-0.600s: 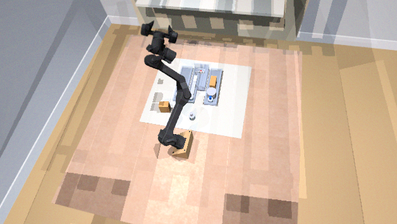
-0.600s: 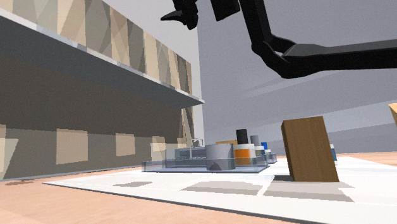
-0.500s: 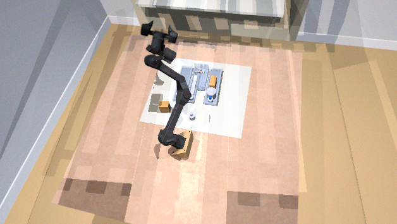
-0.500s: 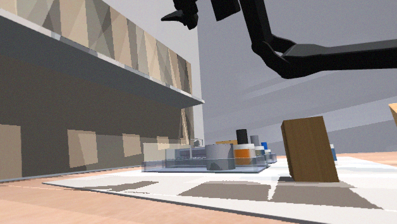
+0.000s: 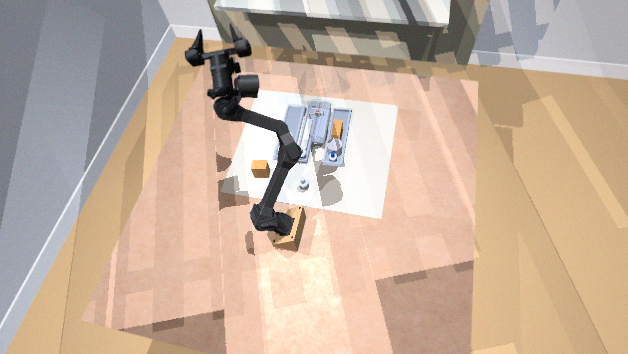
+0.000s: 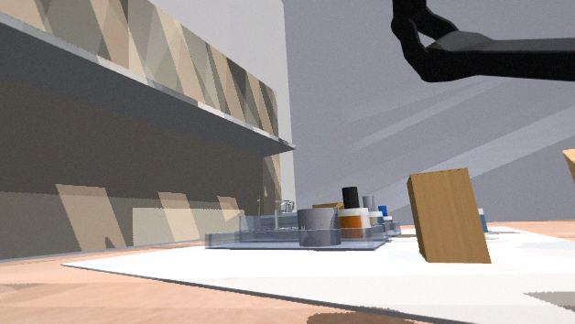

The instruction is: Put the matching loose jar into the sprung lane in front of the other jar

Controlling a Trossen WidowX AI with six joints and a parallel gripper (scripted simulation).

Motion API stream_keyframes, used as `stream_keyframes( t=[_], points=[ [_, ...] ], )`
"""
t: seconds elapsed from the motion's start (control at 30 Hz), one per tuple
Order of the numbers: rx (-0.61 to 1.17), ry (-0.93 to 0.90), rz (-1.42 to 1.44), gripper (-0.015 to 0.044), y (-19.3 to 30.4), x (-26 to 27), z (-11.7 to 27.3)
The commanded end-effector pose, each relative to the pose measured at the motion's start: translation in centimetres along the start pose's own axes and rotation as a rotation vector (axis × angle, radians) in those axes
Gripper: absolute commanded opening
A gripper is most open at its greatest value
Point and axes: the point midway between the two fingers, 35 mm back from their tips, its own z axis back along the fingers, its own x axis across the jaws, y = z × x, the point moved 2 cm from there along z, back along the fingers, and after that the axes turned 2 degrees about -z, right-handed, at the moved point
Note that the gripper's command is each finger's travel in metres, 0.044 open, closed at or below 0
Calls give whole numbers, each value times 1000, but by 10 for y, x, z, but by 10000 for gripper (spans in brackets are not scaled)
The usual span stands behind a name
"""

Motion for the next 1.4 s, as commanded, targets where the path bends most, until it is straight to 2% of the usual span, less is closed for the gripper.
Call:
stream_keyframes(
  t=[0.0,0.3,0.47,0.6,0.8,1.0,1.2,1.37],
  points=[
    [116,48,162,440,35,-32,21],
    [443,130,677,440,106,-126,92],
    [620,173,1002,440,116,-190,134],
    [754,210,1279,440,105,-244,166],
    [924,279,1689,440,60,-315,198],
    [1044,381,2087,440,-13,-363,210],
    [1095,549,2480,440,-104,-379,201],
    [1074,754,2778,440,-181,-364,181]
  ],
)
